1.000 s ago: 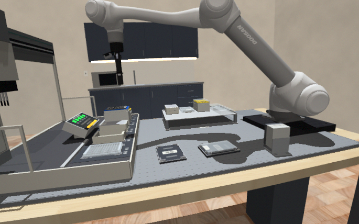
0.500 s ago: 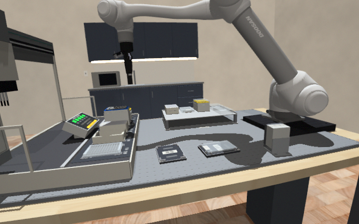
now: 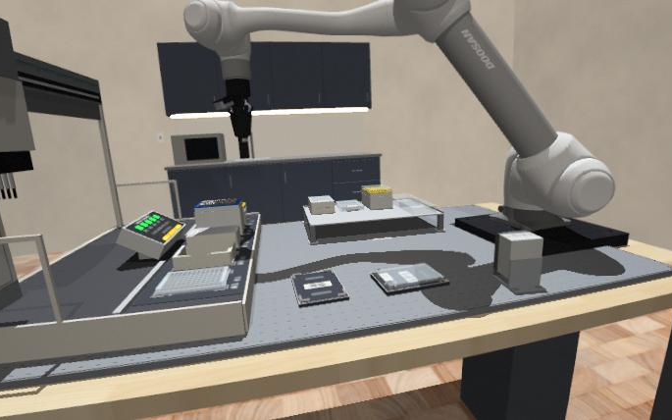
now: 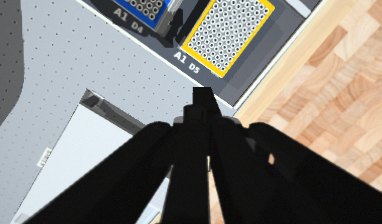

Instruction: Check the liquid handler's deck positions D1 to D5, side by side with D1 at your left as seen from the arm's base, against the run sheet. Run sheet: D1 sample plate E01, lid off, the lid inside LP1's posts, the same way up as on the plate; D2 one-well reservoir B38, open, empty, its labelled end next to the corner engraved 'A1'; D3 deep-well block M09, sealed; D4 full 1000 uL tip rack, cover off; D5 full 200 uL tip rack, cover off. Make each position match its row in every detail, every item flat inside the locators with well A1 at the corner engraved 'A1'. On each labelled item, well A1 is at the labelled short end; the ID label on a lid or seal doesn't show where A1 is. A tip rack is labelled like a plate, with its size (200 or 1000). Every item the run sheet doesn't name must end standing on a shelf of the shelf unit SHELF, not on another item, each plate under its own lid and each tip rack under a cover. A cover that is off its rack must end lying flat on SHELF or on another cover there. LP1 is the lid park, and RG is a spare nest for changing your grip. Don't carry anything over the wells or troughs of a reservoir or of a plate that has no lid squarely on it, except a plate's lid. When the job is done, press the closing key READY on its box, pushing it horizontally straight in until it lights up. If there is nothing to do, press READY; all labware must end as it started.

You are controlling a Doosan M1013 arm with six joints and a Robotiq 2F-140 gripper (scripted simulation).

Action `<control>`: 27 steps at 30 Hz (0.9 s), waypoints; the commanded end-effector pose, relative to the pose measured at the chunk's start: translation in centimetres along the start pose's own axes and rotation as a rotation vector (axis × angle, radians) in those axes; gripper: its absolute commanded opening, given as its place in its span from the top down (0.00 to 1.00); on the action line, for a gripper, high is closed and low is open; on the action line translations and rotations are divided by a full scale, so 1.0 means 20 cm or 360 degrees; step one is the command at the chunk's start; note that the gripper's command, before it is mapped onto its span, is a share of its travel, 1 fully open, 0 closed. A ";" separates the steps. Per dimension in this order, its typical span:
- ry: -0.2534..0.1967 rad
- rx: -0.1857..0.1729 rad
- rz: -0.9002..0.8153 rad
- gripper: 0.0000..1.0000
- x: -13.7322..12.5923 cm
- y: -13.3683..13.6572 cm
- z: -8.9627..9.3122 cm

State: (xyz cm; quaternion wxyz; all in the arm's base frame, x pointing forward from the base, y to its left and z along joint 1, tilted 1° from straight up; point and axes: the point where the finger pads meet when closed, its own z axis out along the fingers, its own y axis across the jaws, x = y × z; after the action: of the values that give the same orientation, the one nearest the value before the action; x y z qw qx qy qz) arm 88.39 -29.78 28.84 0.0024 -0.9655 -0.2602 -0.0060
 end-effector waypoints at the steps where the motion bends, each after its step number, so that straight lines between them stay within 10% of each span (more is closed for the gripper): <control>1: 0.0011 -0.0001 -0.0137 0.90 0.00 0.00 -0.01; 27: 0.0012 -0.0006 -0.0837 0.90 -0.34 -0.22 0.00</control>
State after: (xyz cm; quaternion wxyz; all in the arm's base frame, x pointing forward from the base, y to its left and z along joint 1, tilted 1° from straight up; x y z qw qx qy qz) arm 80.66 -29.51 28.63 0.0007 -0.8803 -0.4743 -0.0064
